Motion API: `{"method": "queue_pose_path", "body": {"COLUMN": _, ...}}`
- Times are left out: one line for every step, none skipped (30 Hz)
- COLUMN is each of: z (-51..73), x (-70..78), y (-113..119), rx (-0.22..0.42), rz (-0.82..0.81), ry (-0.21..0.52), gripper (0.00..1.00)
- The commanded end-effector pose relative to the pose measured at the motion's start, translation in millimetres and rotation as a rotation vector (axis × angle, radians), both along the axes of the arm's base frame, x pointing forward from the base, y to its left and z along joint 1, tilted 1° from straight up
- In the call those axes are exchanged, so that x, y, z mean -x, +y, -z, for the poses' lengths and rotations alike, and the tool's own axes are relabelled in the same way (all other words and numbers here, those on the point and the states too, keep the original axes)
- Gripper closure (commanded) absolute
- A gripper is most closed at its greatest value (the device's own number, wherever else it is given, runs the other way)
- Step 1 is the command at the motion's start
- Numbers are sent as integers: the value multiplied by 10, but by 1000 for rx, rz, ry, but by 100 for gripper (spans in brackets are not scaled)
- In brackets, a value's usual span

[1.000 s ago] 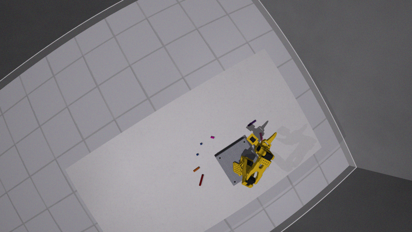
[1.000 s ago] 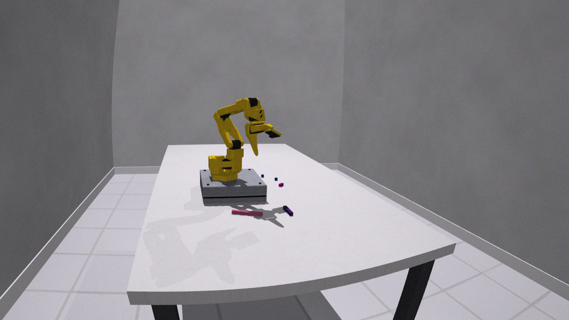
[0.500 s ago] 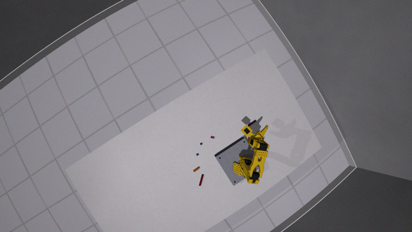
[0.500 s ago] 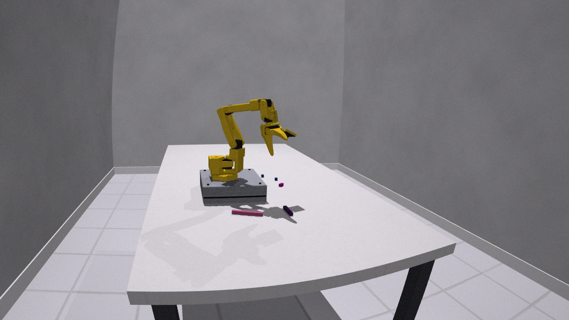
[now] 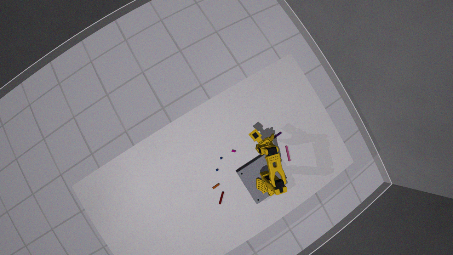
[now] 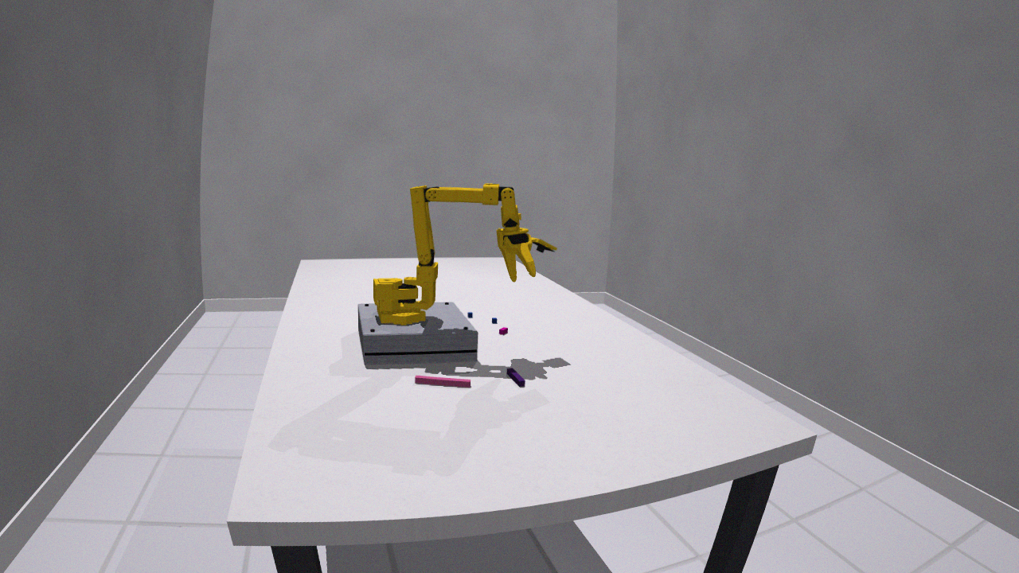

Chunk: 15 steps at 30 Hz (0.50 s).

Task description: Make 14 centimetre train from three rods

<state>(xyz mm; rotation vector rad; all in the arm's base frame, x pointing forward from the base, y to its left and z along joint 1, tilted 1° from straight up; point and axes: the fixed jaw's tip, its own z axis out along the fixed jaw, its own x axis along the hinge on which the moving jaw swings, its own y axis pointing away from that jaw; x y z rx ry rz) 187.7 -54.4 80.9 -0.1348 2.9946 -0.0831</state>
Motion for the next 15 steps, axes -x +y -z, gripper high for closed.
{"method": "queue_pose_path", "body": {"z": 33, "x": -126, "y": 98, "rx": -18, "rz": 21, "ry": 13, "gripper": 44}}
{"method": "queue_pose_path", "body": {"z": 54, "x": -164, "y": 156, "rx": -24, "rz": 29, "ry": 17, "gripper": 46}}
{"method": "queue_pose_path", "body": {"z": 76, "x": -201, "y": 215, "rx": -30, "rz": 37, "ry": 21, "gripper": 47}}
{"method": "queue_pose_path", "body": {"z": 99, "x": -235, "y": 276, "rx": -36, "rz": 45, "ry": 26, "gripper": 49}}
{"method": "queue_pose_path", "body": {"z": 123, "x": -267, "y": 338, "rx": -41, "rz": 53, "ry": 30, "gripper": 50}}
{"method": "queue_pose_path", "body": {"z": 147, "x": -296, "y": 401, "rx": -46, "rz": 60, "ry": 35, "gripper": 51}}
{"method": "queue_pose_path", "body": {"z": 172, "x": -323, "y": 464, "rx": -50, "rz": 68, "ry": 40, "gripper": 53}}
{"method": "queue_pose_path", "body": {"z": 197, "x": -347, "y": 529, "rx": -54, "rz": 76, "ry": 45, "gripper": 54}}
{"method": "queue_pose_path", "body": {"z": 222, "x": -368, "y": 593, "rx": -58, "rz": 83, "ry": 49, "gripper": 56}}
{"method": "queue_pose_path", "body": {"z": 248, "x": -387, "y": 658, "rx": -61, "rz": 91, "ry": 54, "gripper": 57}}
{"method": "queue_pose_path", "body": {"z": 274, "x": -403, "y": 723, "rx": -64, "rz": 98, "ry": 59, "gripper": 58}}
{"method": "queue_pose_path", "body": {"z": 300, "x": -417, "y": 787, "rx": -66, "rz": 105, "ry": 64, "gripper": 59}}
{"method": "queue_pose_path", "body": {"z": 326, "x": -428, "y": 850, "rx": -69, "rz": 112, "ry": 69, "gripper": 61}}
{"method": "queue_pose_path", "body": {"z": 352, "x": -437, "y": 913, "rx": -70, "rz": 119, "ry": 74, "gripper": 62}}
{"method": "queue_pose_path", "body": {"z": 378, "x": -444, "y": 975, "rx": -72, "rz": 126, "ry": 78, "gripper": 63}}
